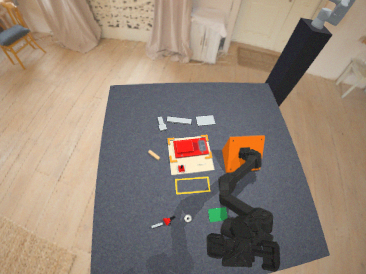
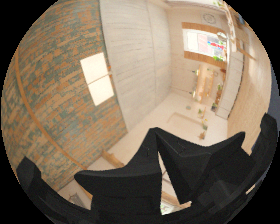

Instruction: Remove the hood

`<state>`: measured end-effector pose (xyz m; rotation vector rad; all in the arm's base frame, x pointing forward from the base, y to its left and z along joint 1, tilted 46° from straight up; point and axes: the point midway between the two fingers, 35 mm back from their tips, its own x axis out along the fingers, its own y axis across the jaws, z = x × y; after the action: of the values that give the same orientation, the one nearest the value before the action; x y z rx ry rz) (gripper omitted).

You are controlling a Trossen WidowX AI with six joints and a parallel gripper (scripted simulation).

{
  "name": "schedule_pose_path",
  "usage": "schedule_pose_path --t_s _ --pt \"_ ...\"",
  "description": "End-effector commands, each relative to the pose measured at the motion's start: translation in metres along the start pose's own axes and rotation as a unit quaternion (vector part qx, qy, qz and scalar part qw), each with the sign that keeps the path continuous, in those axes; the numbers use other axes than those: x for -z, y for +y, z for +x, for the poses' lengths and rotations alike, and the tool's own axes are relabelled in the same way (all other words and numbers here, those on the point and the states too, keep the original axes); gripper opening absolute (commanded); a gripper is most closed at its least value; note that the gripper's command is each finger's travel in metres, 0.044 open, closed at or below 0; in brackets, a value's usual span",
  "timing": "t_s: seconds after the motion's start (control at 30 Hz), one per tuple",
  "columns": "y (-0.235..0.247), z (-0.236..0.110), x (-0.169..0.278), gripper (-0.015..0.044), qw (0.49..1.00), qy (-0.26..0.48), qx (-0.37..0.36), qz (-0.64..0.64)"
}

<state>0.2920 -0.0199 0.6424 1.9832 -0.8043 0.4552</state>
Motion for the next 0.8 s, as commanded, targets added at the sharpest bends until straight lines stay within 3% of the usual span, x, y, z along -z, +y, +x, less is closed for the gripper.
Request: schedule_pose_path --t_s 0.0,0.27,0.53,0.77 --pt "0.002 -0.001 0.001 0.0026 1.000 0.002 -0.002 0.003" --pt "0.091 -0.042 0.036 0.0236 0.983 0.070 -0.081 0.148" --pt "0.184 -0.087 0.032 0.0440 0.933 0.124 -0.151 0.304" --pt "0.251 -0.123 -0.010 0.0440 0.864 0.143 -0.200 0.439"
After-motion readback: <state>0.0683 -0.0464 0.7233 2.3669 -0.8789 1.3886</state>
